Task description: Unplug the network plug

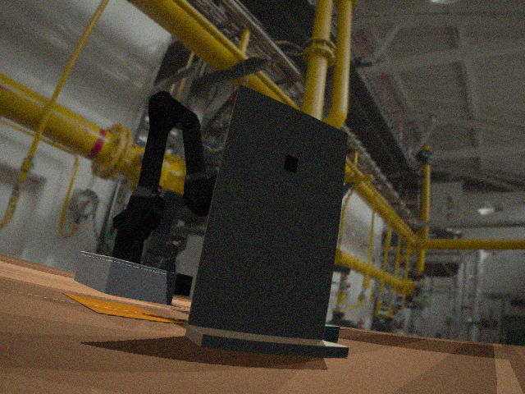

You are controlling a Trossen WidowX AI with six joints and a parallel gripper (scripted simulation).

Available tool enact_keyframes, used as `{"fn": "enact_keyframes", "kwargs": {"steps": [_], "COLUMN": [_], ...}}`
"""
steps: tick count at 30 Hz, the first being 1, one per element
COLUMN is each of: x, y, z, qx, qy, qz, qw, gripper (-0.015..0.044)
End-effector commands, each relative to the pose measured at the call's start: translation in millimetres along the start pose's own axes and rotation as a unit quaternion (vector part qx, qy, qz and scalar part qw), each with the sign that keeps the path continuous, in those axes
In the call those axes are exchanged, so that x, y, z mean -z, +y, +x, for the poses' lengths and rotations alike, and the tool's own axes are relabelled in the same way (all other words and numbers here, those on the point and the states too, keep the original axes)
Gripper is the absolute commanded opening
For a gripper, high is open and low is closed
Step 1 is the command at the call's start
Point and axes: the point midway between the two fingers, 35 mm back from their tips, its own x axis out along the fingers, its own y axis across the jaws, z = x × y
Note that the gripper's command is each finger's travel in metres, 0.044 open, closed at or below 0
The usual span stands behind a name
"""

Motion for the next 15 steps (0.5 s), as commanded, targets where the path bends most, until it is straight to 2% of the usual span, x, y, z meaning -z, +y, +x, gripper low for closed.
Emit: {"fn": "enact_keyframes", "kwargs": {"steps": [1,10,15], "x": [14.9,20.0,15.1], "y": [11.9,15.1,15.5], "z": [-11.1,-14.7,2.6], "qx": [0.001,0.001,0.001], "qy": [0.032,0.044,0.044], "qz": [-0.072,-0.097,-0.096], "qw": [0.997,0.994,0.994], "gripper": [0.0156,0.0156,0.0156]}}
